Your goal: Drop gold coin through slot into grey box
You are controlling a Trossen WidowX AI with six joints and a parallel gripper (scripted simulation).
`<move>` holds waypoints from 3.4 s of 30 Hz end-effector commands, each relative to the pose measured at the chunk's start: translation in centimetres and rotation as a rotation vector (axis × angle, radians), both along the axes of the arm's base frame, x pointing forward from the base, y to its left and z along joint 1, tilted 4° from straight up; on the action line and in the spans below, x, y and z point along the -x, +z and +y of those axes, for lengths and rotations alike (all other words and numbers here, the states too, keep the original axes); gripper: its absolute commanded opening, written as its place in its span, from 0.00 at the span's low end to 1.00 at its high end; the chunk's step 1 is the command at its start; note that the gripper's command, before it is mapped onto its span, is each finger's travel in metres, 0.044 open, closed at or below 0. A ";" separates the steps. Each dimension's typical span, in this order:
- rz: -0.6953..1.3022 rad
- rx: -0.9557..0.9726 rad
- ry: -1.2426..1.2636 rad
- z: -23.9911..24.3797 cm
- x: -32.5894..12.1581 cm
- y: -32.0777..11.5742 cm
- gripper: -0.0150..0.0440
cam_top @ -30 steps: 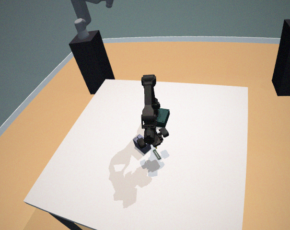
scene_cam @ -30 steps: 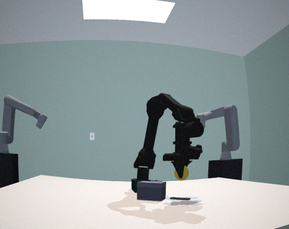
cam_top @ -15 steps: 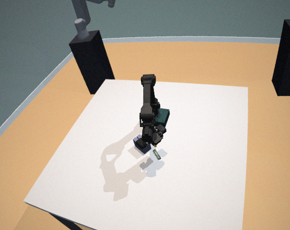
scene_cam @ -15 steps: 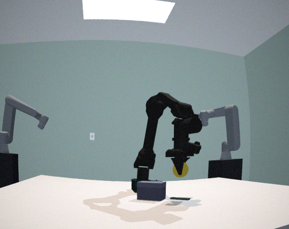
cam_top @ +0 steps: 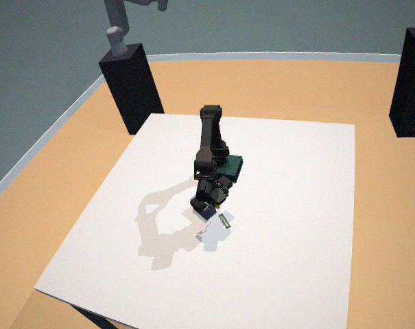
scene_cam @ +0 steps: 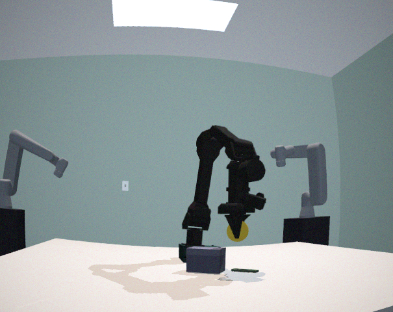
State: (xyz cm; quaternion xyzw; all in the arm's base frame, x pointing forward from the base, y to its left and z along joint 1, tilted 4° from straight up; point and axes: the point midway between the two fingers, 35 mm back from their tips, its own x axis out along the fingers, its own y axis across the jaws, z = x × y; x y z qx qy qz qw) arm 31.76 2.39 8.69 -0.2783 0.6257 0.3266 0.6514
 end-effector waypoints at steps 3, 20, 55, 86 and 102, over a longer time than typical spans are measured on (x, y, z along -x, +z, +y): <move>-0.006 0.006 0.005 -1.3 0.5 0.0 0.25; -0.004 0.006 -0.016 -4.9 2.7 -0.3 0.25; 0.002 0.006 0.003 -7.6 4.8 -0.6 0.25; 0.001 0.005 0.010 -7.5 4.8 -2.3 0.25; 0.003 0.005 0.007 -7.5 4.9 -2.3 0.53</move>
